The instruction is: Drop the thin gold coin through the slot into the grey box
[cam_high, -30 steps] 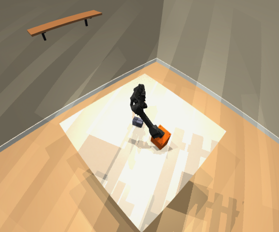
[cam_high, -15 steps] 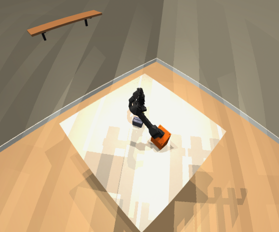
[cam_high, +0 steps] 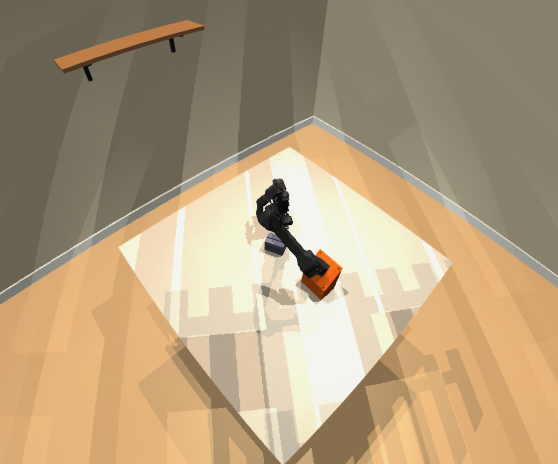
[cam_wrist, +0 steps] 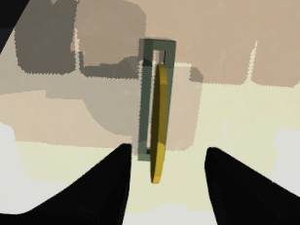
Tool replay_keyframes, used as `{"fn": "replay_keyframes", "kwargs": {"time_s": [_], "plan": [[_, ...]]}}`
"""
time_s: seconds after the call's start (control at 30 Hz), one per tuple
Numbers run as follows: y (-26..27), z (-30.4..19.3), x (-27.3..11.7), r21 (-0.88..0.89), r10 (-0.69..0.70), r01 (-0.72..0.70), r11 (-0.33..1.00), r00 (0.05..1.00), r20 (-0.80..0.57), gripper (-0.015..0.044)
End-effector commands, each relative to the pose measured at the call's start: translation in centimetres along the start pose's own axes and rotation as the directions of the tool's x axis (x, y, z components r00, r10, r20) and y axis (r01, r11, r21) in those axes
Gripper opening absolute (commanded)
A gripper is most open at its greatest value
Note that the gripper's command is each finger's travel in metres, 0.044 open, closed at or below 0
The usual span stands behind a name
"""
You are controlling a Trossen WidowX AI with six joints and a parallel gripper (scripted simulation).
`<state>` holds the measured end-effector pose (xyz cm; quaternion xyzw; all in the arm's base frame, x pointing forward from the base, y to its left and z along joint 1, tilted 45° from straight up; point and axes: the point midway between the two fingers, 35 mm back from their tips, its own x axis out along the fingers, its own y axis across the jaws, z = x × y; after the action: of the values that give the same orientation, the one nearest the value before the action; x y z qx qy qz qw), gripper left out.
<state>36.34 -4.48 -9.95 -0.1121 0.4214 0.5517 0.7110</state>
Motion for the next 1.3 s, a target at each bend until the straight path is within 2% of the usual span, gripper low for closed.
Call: {"fn": "replay_keyframes", "kwargs": {"time_s": [0.0,0.97,1.17,1.27], "plan": [[0.3,0.0,0.9,0.008,0.011,-0.011,1.000,1.000,0.003,0.0161],[0.5,0.1,5.3,0.007,0.011,-0.011,1.000,1.000,0.011,0.0161],[0.5,0.1,5.3,0.007,0.011,-0.011,1.000,1.000,0.011,0.0003],[0.5,0.1,5.3,0.007,0.011,-0.011,1.000,1.000,0.011,0.0000]]}}
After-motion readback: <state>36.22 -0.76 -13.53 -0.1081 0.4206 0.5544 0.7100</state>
